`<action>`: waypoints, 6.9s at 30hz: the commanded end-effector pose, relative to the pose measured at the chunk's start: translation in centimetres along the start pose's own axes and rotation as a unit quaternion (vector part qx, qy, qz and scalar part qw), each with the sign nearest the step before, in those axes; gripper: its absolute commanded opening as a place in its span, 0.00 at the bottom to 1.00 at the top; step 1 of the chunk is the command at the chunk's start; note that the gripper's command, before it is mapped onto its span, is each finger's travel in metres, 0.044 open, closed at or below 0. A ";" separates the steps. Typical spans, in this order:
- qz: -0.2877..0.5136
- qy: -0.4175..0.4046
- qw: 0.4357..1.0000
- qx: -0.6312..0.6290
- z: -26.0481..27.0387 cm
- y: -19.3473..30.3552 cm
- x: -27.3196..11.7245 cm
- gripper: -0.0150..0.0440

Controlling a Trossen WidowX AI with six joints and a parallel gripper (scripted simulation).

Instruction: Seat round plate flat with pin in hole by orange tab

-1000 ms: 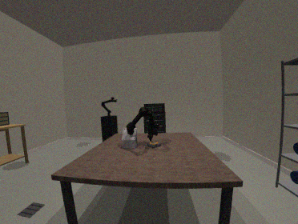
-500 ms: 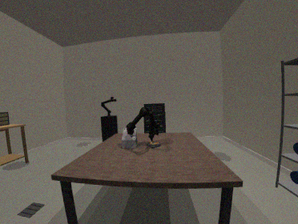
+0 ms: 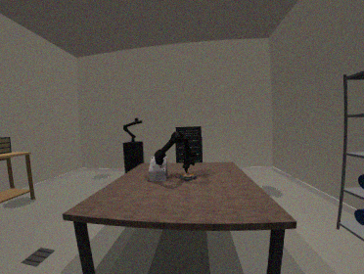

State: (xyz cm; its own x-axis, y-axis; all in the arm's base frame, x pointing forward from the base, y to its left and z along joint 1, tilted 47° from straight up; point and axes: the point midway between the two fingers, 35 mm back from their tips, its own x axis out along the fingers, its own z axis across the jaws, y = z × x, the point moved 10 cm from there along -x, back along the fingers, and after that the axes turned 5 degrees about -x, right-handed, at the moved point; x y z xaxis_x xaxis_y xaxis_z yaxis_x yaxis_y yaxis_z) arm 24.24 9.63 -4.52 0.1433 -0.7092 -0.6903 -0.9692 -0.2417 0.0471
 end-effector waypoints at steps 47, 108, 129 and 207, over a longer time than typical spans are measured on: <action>-0.005 0.000 1.000 0.004 0.1 -1.2 0.0 0.25; -0.005 0.000 1.000 0.004 0.0 -2.1 0.0 0.25; -0.005 0.000 1.000 0.004 -0.3 -2.9 0.0 0.25; -0.005 0.001 1.000 0.005 -2.4 -5.3 -0.1 0.25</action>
State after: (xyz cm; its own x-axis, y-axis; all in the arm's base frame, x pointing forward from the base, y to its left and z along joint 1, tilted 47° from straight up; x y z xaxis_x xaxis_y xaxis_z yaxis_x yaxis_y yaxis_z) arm 29.23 9.56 -3.45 0.1462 -0.7072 -0.6917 -0.9681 -0.2462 0.0472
